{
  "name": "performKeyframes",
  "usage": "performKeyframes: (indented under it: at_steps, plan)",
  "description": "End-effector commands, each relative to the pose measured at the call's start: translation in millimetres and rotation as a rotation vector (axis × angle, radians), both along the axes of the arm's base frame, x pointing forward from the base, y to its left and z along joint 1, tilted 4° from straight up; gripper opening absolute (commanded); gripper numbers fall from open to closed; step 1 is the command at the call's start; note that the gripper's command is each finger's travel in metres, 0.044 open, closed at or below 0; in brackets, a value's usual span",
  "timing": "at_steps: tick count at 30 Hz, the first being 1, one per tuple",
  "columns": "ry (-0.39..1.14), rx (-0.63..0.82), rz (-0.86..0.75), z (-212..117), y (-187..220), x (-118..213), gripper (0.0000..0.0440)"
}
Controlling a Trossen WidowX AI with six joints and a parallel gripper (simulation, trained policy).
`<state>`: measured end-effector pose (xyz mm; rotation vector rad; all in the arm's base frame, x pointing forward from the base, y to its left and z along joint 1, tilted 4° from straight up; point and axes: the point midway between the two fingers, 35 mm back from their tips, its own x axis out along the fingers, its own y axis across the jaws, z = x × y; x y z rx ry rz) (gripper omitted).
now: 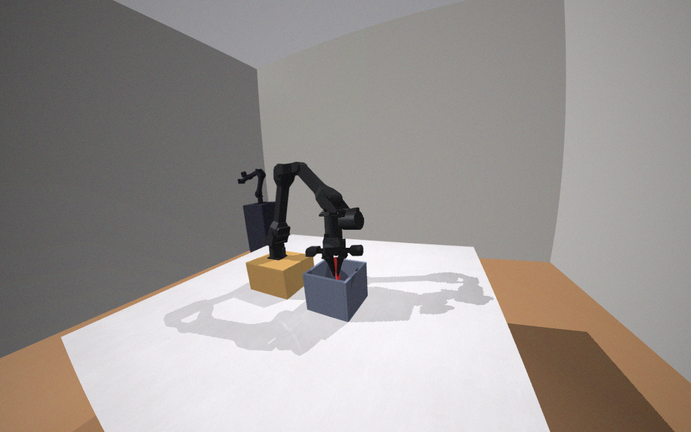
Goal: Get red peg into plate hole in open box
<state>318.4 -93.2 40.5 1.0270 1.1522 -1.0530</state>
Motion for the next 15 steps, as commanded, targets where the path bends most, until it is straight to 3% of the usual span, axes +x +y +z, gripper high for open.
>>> performKeyframes:
  at_steps: [1, 8, 13, 15]
  plan:
    - [0.017, 0.014, 0.020, -14.8, -0.9, -0.7, 0.0000]
    - [0.033, 0.008, 0.049, -31.4, -4.2, 0.4, 0.0008]
    - [0.054, 0.003, 0.064, -40.9, -6.4, -0.1, 0.0104]
    - [0.057, 0.017, 0.067, -44.3, -3.9, 0.4, 0.0110]
